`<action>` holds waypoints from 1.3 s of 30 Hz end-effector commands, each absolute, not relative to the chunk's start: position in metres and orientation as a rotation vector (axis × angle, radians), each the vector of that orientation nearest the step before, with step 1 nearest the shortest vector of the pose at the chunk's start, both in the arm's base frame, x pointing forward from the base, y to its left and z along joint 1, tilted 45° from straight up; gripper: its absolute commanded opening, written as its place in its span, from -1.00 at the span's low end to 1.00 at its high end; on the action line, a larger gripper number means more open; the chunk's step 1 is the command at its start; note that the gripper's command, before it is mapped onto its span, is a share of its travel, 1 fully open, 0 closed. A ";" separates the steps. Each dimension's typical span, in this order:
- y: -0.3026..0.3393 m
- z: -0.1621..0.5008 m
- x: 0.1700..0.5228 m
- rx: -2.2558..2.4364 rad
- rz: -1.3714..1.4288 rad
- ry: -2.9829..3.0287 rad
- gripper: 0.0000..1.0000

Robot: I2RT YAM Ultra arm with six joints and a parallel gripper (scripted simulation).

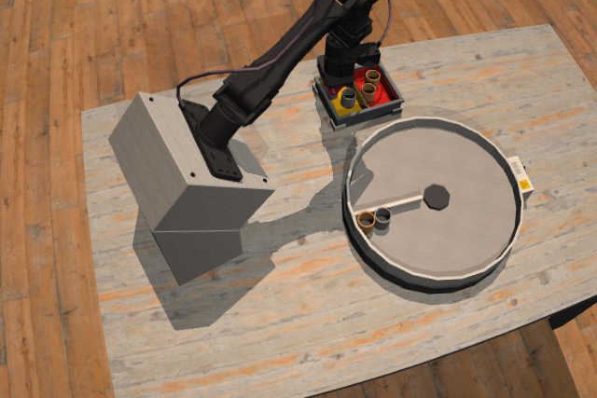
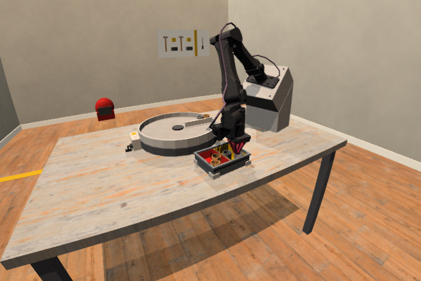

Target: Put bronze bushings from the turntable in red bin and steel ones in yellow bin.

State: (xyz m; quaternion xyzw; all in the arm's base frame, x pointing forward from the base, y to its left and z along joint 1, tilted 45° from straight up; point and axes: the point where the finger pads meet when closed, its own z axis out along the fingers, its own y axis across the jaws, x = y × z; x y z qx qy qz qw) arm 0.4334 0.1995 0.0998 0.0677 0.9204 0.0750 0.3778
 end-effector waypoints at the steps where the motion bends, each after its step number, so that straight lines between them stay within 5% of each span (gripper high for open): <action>1: 0.202 0.109 0.434 0.166 0.212 2.335 -1.00; 39: 0.205 0.119 0.438 0.169 0.224 2.317 -1.00</action>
